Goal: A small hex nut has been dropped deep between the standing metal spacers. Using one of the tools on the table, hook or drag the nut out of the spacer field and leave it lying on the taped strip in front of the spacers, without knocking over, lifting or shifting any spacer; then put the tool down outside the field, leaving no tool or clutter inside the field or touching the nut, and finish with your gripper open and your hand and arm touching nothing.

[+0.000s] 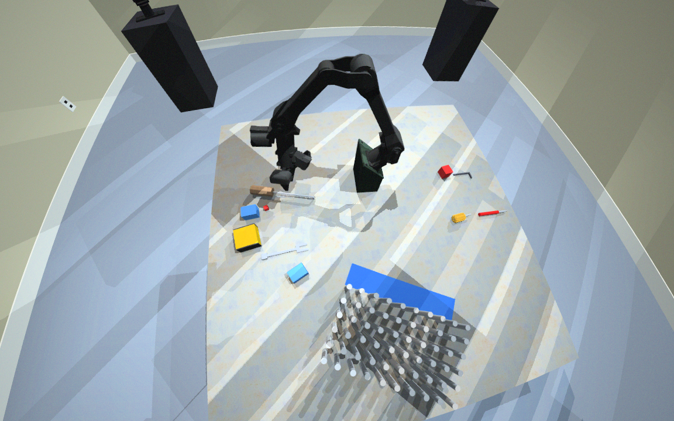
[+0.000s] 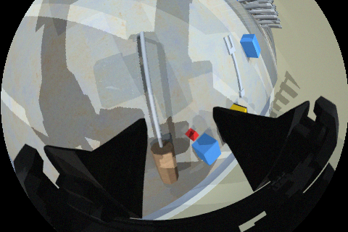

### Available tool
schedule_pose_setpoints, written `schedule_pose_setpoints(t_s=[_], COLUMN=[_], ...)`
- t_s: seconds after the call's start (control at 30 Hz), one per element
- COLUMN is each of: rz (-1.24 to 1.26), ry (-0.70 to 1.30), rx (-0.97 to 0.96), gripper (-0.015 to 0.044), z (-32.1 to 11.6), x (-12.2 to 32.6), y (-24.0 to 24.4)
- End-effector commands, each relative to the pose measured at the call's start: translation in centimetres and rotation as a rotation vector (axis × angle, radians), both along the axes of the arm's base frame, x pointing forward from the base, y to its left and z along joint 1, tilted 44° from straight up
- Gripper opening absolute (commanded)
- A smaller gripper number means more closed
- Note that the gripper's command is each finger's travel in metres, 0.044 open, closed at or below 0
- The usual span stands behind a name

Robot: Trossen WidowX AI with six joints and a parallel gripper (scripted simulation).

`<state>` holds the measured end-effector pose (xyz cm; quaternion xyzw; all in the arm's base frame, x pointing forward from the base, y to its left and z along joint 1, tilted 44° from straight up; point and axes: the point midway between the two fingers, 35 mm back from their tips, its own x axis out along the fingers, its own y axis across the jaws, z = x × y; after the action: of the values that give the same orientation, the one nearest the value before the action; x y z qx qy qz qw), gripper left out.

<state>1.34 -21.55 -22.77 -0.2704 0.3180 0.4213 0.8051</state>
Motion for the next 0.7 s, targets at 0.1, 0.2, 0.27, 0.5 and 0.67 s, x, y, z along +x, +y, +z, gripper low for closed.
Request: schedule_pose_setpoints(t_s=[0.1, 0.2, 0.27, 0.5, 0.67], rz=[0.0, 0.0, 0.0, 0.0, 0.0], ry=[-0.004, -0.004, -0.004, -0.004, -0.004], rx=[-0.002, -0.002, -0.002, -0.002, -0.001], gripper=[0.028, 0.028, 0.028, 0.028, 0.028], z=[-0.7, -1.1, -1.3, -2.2, -2.8], x=[0.1, 0.1, 0.1, 0.2, 0.2], y=[0.5, 0.8, 1.0, 1.7, 2.3])
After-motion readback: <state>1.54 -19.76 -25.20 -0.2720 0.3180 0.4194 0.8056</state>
